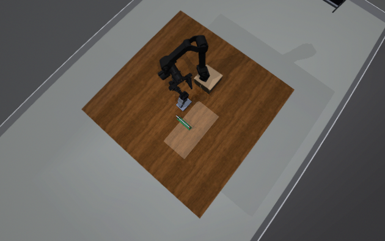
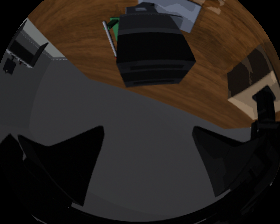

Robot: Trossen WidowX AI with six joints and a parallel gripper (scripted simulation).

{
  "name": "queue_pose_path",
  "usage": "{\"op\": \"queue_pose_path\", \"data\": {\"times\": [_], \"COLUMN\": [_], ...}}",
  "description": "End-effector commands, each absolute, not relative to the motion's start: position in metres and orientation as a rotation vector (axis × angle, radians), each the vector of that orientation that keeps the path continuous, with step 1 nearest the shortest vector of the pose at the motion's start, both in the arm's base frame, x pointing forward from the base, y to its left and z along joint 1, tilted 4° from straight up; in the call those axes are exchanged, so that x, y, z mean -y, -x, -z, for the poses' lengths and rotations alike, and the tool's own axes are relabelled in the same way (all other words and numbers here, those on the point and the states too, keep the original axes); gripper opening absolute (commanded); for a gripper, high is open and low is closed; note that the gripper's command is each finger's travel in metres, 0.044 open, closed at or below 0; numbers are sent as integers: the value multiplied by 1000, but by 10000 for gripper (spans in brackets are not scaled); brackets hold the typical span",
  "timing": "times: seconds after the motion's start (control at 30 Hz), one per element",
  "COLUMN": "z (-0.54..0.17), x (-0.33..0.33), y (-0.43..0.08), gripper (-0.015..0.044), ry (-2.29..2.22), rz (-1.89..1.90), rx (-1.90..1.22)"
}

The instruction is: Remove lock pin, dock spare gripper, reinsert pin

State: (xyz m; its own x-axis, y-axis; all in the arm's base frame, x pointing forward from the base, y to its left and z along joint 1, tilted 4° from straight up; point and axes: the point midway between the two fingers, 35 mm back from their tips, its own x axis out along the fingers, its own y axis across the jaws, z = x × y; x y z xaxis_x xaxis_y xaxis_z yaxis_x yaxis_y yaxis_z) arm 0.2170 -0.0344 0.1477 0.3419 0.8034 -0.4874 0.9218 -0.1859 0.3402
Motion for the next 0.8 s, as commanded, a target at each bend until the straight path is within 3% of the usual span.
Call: {"op": "queue_pose_path", "data": {"times": [0.0,0.53,0.77], "z": [-157,-169,-166], "x": [34,30,-30], "y": [-217,-218,-224], "gripper": [440,440,256], "ry": [-2030,-2035,-2028], "rz": [265,288,311], "rx": [-1500,-1482,-1468]}}
